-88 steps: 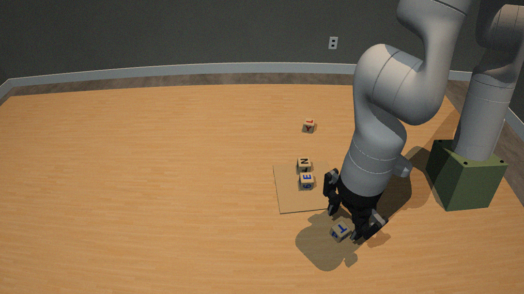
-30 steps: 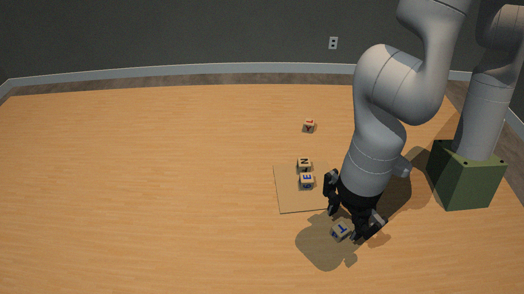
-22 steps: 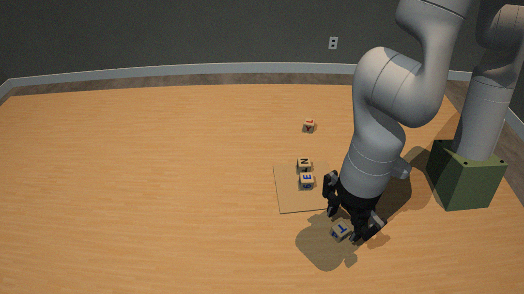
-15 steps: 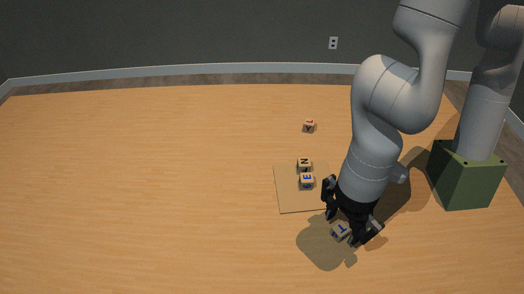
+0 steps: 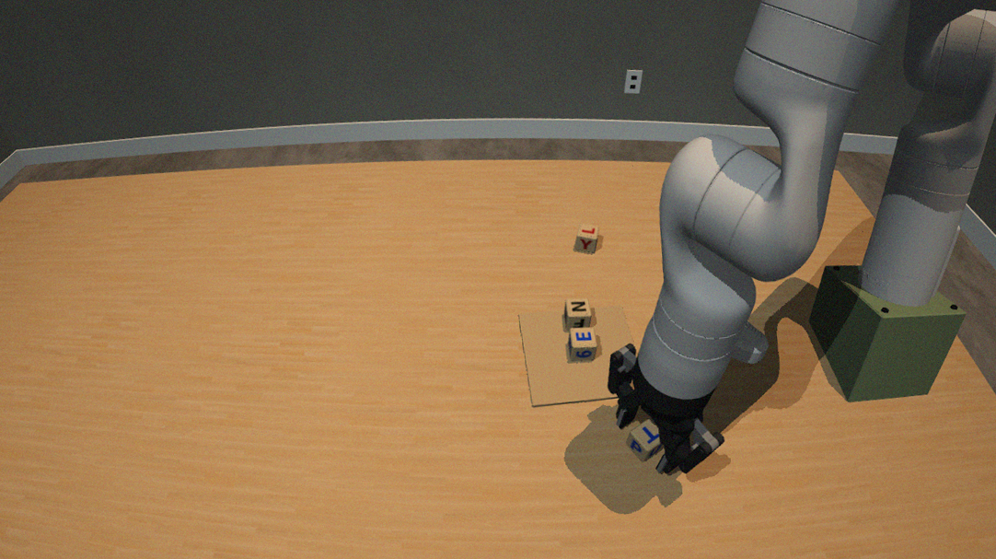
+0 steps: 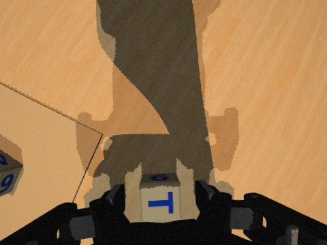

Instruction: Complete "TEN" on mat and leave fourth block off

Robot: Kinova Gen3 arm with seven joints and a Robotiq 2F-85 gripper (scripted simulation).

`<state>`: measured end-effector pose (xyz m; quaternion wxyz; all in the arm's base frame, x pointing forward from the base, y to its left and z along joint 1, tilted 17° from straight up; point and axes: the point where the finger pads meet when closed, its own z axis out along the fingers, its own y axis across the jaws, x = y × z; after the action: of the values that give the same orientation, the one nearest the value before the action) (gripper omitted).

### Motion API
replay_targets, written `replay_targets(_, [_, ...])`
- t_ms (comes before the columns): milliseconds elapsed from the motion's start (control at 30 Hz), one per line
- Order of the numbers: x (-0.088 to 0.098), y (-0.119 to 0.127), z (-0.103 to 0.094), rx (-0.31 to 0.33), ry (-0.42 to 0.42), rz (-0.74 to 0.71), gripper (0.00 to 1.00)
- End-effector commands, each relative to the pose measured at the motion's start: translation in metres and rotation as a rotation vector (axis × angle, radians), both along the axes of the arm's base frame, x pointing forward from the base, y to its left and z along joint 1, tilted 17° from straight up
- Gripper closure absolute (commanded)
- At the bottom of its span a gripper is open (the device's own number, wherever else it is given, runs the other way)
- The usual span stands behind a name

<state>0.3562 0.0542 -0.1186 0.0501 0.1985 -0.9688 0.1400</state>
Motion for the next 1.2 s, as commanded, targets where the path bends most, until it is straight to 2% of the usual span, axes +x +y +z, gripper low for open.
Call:
replay_targets(0, [-0.0005,-0.0007,-0.0009,-0.001,0.001,-0.001,0.33])
replay_targets(1133, [-0.0005,-0.0007,-0.0009,-0.001,0.001,-0.001,0.33])
replay_targets(1167, [-0.0005,-0.0007,-0.0009,-0.001,0.001,-0.001,0.54])
